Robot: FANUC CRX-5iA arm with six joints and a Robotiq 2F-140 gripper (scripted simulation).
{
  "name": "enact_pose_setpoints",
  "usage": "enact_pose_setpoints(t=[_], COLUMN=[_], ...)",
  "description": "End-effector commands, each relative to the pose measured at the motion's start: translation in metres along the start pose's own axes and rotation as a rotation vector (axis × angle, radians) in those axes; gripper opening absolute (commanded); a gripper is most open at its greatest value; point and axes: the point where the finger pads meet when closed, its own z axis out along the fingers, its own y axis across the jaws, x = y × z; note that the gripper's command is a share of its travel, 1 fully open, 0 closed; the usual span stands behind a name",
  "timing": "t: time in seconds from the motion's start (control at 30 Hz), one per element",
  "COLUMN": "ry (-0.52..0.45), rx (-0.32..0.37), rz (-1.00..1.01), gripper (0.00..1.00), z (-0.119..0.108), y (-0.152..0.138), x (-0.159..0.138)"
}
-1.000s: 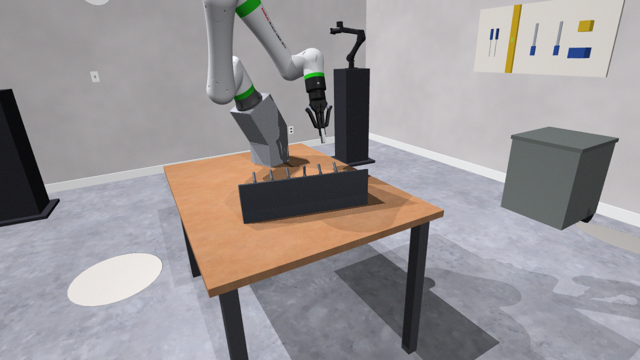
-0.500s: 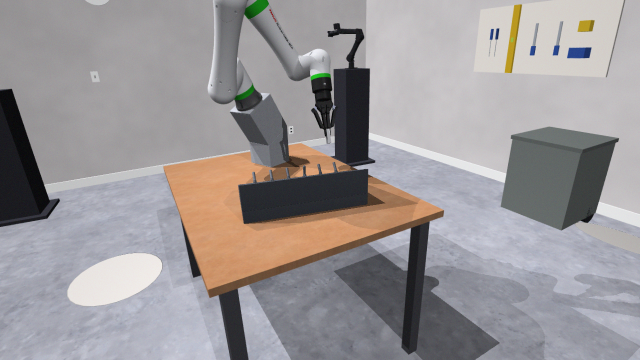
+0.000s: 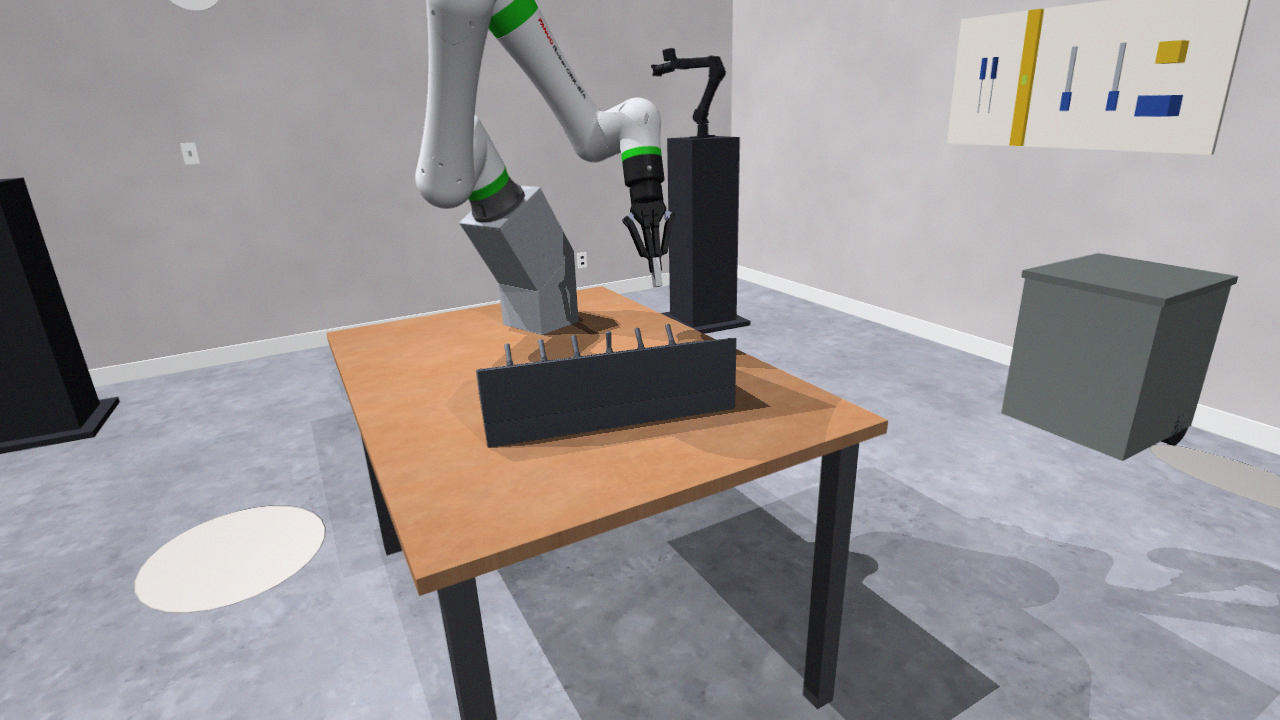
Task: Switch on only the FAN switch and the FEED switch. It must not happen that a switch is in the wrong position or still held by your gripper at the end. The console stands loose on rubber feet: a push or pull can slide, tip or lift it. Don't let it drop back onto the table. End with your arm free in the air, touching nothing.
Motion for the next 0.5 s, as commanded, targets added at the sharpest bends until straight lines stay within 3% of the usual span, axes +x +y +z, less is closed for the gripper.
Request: enact_pose_setpoints(t=[0.0, 0.47], ry=[0.000, 0.000], rx=[0.000, 0.000], rz=[0.000, 0.000], gripper=[0.00, 0.00], z=[-0.0001, 0.0026], y=[-0.0002, -0.0002], x=[0.0001, 0.0001])
